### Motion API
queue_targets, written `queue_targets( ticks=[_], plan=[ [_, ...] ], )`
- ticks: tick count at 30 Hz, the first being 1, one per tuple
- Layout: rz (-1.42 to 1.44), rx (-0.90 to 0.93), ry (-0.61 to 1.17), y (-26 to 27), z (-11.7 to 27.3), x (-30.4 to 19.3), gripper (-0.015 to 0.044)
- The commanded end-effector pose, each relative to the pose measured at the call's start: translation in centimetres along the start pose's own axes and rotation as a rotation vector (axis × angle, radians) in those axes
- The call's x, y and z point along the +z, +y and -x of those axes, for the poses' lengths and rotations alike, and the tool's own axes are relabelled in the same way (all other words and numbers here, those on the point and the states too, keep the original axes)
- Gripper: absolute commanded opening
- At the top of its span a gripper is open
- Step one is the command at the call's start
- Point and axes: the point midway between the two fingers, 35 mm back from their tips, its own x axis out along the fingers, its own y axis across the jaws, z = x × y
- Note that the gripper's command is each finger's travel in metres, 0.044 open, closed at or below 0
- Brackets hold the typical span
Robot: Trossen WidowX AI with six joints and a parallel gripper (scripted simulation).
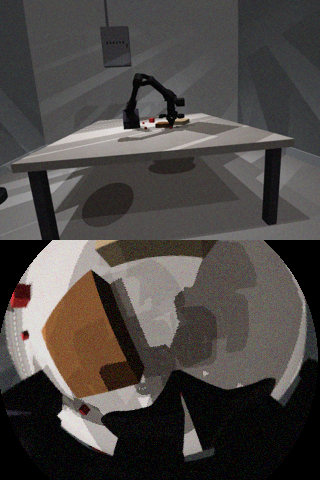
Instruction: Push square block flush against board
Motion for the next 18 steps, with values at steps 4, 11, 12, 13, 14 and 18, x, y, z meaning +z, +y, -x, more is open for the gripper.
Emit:
queue_targets(
  ticks=[4, 11, 12, 13, 14, 18],
  plan=[
    [0.004, 0.000, -0.004, 0.0, 0.0, 0.0, 0.0000],
    [0.004, 0.001, -0.004, 0.0, 0.0, 0.2, 0.0000],
    [0.004, 0.001, -0.004, 0.0, 0.0, 0.3, 0.0000],
    [0.004, 0.001, -0.004, 0.0, 0.0, 0.4, 0.0000],
    [0.004, 0.001, -0.004, 0.0, 0.0, 0.5, 0.0000],
    [0.004, 0.001, -0.005, 0.0, 0.0, 1.2, 0.0000]
  ],
)
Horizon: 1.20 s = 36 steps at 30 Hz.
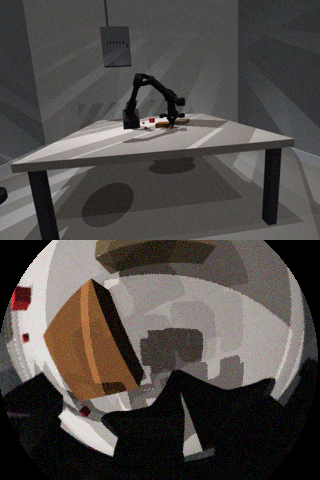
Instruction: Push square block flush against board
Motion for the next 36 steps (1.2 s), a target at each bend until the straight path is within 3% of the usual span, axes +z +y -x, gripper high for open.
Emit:
queue_targets(
  ticks=[1, 21, 26, 36],
  plan=[
    [0.003, 0.010, 0.002, 0.2, -0.3, 0.7, 0.0000],
    [0.003, 0.010, 0.002, 0.3, -0.3, 3.9, 0.0000],
    [0.002, 0.011, 0.000, 0.0, 4.9, 3.5, 0.0000],
    [-0.108, 0.000, -0.013, 0.3, 5.3, 3.6, 0.0000]
  ],
)
